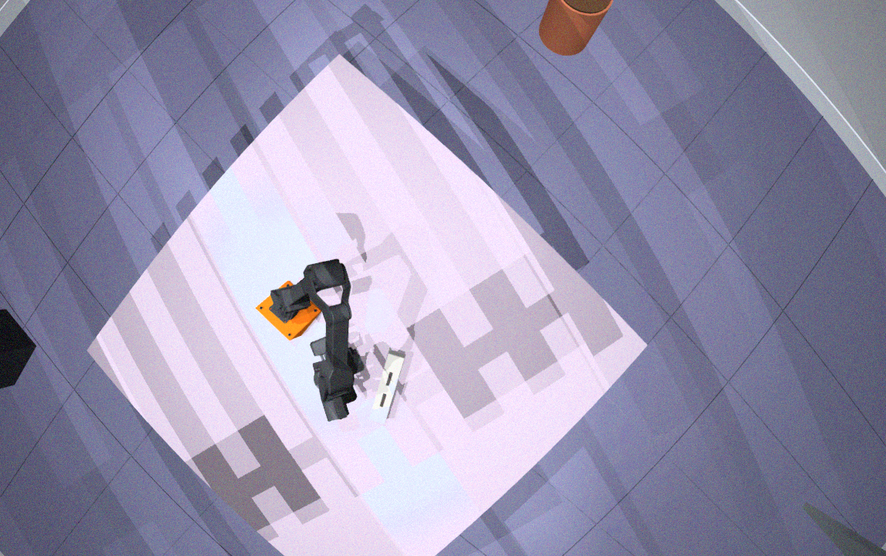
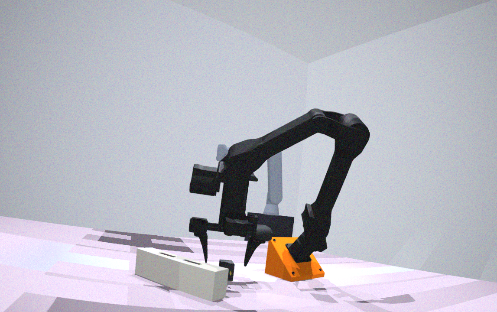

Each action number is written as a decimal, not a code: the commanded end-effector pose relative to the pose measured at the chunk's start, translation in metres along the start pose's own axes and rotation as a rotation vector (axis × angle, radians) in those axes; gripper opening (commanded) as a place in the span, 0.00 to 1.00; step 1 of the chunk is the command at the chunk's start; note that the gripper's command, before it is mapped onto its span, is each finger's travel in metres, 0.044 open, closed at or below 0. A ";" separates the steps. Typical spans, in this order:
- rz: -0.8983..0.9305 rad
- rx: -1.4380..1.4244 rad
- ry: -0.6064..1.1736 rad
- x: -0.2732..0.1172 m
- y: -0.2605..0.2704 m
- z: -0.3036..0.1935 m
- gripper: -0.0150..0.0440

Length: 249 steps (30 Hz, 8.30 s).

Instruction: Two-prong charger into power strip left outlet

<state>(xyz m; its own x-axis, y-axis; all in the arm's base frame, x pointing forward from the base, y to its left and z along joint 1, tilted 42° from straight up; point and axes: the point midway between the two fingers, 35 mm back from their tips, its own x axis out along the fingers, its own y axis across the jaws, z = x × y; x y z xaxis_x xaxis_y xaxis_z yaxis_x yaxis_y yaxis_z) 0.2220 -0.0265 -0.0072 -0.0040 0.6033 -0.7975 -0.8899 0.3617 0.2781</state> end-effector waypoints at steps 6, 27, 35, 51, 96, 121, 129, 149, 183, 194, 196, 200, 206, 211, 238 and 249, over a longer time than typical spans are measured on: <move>0.003 0.006 -0.005 0.016 0.001 0.001 1.00; 0.003 0.000 -0.002 0.021 0.001 0.002 0.45; 0.003 0.001 -0.002 0.017 0.001 0.002 0.26; 0.004 0.012 -0.003 -0.033 0.000 -0.003 0.25; 0.042 0.524 -0.004 0.001 -0.005 0.022 0.25; 0.050 0.628 -0.003 0.005 -0.022 0.043 0.25; 0.052 0.649 -0.003 0.006 -0.029 0.053 0.25; 0.055 0.680 -0.003 0.008 -0.037 0.069 0.25; 0.055 0.679 -0.003 0.007 -0.041 0.075 0.25; 0.055 0.679 -0.003 0.007 -0.042 0.076 0.25; 0.055 0.679 -0.004 0.007 -0.042 0.076 0.25; 0.055 0.679 -0.004 0.007 -0.043 0.077 0.25; 0.055 0.679 -0.004 0.007 -0.044 0.079 0.25; 0.055 0.679 -0.004 0.006 -0.045 0.080 0.25; 0.055 0.679 -0.004 0.006 -0.050 0.087 0.25; 0.055 0.679 -0.004 0.006 -0.052 0.089 0.25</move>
<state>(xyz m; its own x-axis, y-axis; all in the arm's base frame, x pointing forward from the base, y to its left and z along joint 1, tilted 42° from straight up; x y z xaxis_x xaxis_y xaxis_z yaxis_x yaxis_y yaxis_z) 0.3041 0.0194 0.0196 -0.0478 0.6312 -0.7742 -0.3990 0.6985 0.5941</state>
